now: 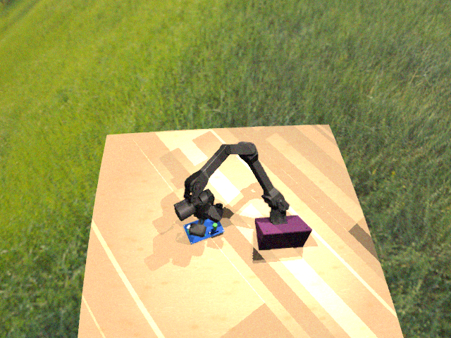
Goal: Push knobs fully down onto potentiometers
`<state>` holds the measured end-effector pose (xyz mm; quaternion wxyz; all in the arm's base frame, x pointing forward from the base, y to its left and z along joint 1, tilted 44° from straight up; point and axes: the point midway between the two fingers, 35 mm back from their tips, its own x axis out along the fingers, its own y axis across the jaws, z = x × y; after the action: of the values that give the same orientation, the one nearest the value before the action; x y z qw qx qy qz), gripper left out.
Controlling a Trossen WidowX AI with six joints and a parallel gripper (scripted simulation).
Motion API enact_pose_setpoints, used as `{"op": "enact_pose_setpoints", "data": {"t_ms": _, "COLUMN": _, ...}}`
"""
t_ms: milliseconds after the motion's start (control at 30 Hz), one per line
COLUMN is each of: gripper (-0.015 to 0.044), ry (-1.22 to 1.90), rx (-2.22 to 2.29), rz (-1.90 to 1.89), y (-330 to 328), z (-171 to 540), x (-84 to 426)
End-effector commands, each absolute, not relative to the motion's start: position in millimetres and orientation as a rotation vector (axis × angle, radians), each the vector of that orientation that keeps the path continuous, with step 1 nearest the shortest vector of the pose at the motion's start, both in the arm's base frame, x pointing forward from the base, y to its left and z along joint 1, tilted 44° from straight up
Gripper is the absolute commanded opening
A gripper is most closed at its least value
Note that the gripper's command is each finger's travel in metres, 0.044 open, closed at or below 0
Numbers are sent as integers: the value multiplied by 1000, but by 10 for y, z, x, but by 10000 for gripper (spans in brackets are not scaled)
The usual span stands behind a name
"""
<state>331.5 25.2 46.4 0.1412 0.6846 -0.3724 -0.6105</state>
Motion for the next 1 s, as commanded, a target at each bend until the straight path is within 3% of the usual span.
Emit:
{"op": "enact_pose_setpoints", "data": {"t_ms": 0, "gripper": 440, "ry": -1068, "rx": 1988, "rz": -1767, "y": 352, "z": 542, "x": 2851}}
{"op": "enact_pose_setpoints", "data": {"t_ms": 267, "gripper": 440, "ry": -1078, "rx": 1977, "rz": -1763, "y": 285, "z": 549, "x": 1916}}
{"op": "enact_pose_setpoints", "data": {"t_ms": 967, "gripper": 440, "ry": -1079, "rx": 1976, "rz": -1763, "y": 280, "z": 547, "x": 1895}}
